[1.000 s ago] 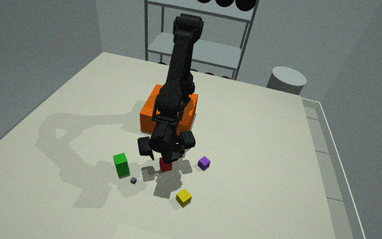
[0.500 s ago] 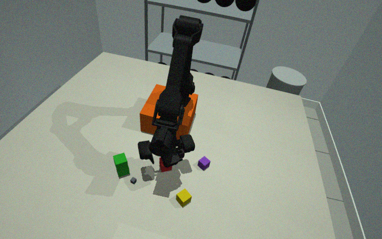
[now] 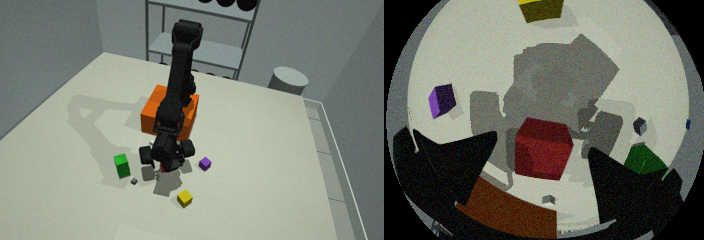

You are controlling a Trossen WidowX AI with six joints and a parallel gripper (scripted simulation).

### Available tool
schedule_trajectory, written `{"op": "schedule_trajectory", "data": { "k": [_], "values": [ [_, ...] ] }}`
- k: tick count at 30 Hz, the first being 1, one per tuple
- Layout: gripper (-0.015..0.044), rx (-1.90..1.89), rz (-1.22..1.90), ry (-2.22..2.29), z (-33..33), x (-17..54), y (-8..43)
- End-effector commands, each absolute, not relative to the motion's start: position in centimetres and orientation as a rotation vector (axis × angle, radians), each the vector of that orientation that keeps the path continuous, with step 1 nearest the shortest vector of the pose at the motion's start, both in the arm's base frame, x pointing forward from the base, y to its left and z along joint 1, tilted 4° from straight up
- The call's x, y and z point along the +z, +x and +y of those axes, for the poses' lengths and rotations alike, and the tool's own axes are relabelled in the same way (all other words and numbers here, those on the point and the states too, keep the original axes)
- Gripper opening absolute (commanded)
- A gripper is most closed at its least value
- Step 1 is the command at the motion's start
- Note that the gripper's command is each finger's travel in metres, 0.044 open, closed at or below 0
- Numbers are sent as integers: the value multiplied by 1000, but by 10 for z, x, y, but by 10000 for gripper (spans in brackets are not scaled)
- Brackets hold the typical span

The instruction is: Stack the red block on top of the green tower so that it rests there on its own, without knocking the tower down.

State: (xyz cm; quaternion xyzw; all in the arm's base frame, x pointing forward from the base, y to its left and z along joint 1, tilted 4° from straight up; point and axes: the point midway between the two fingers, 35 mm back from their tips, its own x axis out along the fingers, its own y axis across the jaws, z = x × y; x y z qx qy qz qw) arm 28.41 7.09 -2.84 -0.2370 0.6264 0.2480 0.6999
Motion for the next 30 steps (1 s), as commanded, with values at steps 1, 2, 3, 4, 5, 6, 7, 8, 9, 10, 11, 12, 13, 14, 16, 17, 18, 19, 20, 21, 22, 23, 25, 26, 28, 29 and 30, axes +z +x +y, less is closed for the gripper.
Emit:
{"op": "schedule_trajectory", "data": {
  "k": [1,2,3,4,5,6,7,8,9,10,11,12,13,14,16,17,18,19,20,21,22,23,25,26,28,29,30],
  "values": [
    [440,547,1404,-527,70,-37,282],
    [440,547,1404,-527,70,-39,282],
    [440,547,1404,-527,70,-40,282],
    [440,547,1404,-527,70,-42,282],
    [440,547,1404,-527,70,-42,282],
    [440,547,1404,-527,70,-43,282],
    [440,547,1404,-527,70,-43,282],
    [440,547,1404,-527,70,-43,282],
    [440,547,1404,-527,70,-43,282],
    [440,547,1404,-527,70,-43,282],
    [440,547,1404,-527,70,-43,282],
    [440,547,1404,-527,70,-43,282],
    [440,547,1404,-527,70,-43,282],
    [440,547,1404,-527,70,-43,282],
    [440,547,1404,-527,70,-43,282],
    [440,547,1404,-527,70,-43,282],
    [440,547,1404,-527,70,-43,282],
    [440,547,1404,-527,70,-43,282],
    [440,547,1404,-527,70,-43,282],
    [440,547,1404,-527,70,-42,282],
    [414,547,1404,-527,70,-42,282],
    [387,547,1404,-527,70,-42,282],
    [335,547,1404,-527,70,-42,282],
    [309,547,1404,-527,70,-42,282],
    [256,547,1404,-527,70,-42,282],
    [230,547,1404,-527,70,-42,282],
    [204,547,1404,-527,70,-42,282]
  ]
}}
